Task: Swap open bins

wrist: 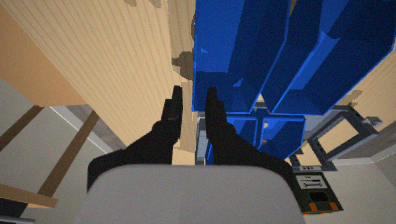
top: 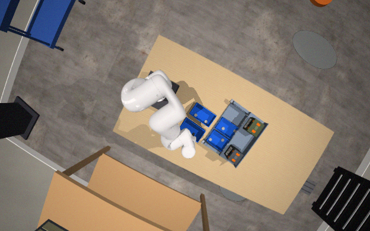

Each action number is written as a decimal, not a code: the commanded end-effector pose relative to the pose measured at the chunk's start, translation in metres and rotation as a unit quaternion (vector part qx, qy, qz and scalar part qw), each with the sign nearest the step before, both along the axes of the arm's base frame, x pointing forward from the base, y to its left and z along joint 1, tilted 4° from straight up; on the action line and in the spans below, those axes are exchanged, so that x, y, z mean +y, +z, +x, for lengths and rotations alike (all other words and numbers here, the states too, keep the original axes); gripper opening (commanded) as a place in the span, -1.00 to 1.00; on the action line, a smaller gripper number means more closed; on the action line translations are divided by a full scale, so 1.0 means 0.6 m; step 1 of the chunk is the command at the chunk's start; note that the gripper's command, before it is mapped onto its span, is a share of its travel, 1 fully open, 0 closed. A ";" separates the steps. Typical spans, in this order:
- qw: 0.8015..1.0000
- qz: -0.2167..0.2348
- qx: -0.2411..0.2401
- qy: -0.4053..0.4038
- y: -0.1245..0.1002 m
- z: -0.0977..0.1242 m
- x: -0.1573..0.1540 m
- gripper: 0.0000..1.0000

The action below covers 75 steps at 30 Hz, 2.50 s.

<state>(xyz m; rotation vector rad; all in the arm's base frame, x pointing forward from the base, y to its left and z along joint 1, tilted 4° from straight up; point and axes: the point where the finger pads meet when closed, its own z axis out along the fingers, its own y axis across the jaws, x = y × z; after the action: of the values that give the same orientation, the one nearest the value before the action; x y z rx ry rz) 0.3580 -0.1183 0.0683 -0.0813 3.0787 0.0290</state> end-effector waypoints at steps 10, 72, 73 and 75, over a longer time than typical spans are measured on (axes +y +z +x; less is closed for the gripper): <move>1.000 0.000 -0.001 0.000 0.019 0.001 -0.001 -0.49; 1.000 0.000 -0.001 0.000 0.043 -0.016 0.225 -0.49; 1.000 0.000 -0.001 0.000 0.043 -0.016 0.225 -0.49; 1.000 0.000 -0.001 0.000 0.043 -0.016 0.225 -0.49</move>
<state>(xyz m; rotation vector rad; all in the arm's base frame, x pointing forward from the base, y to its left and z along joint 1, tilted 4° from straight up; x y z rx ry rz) 0.3474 0.0158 0.0924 -0.0801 3.0795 0.0291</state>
